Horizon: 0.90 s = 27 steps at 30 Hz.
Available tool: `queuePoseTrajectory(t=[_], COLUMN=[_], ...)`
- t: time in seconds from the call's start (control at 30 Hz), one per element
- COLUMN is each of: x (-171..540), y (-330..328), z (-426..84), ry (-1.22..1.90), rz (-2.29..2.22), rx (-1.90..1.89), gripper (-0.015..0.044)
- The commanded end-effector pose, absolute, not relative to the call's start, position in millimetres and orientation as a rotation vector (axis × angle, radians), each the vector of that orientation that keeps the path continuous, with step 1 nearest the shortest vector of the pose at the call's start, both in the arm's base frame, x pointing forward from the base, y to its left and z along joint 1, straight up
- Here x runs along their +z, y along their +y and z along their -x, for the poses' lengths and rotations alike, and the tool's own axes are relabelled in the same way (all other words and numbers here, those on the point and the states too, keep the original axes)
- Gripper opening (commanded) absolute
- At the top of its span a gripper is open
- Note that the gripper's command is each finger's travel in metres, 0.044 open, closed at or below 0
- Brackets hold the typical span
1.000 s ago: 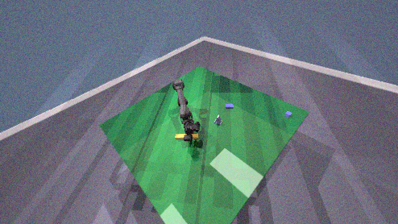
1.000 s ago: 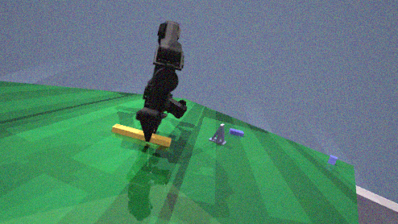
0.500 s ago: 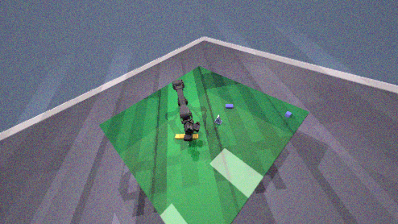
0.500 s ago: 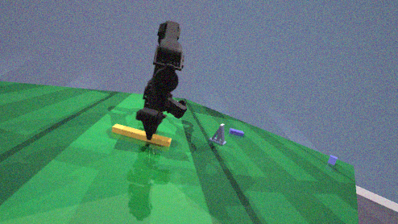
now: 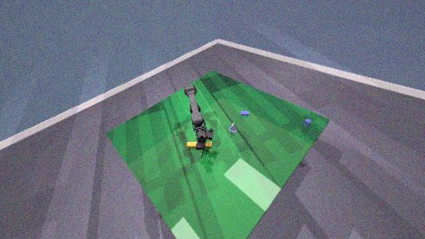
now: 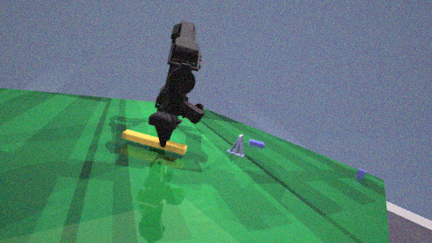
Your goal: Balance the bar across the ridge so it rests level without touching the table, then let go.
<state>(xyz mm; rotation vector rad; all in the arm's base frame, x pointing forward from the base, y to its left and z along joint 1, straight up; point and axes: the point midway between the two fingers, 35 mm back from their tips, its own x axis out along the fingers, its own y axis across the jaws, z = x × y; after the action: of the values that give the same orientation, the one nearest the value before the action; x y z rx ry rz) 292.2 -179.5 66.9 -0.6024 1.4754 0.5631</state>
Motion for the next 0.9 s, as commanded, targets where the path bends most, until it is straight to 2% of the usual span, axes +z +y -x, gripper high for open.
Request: queuePoseTrajectory(t=[0.0,0.87], x=[81,148], y=[-181,-179], z=[-295,-292], ry=[1.469,1.468], rz=[0.608,0.61], rx=[0.559,0.562], gripper=[0.0,0.0])
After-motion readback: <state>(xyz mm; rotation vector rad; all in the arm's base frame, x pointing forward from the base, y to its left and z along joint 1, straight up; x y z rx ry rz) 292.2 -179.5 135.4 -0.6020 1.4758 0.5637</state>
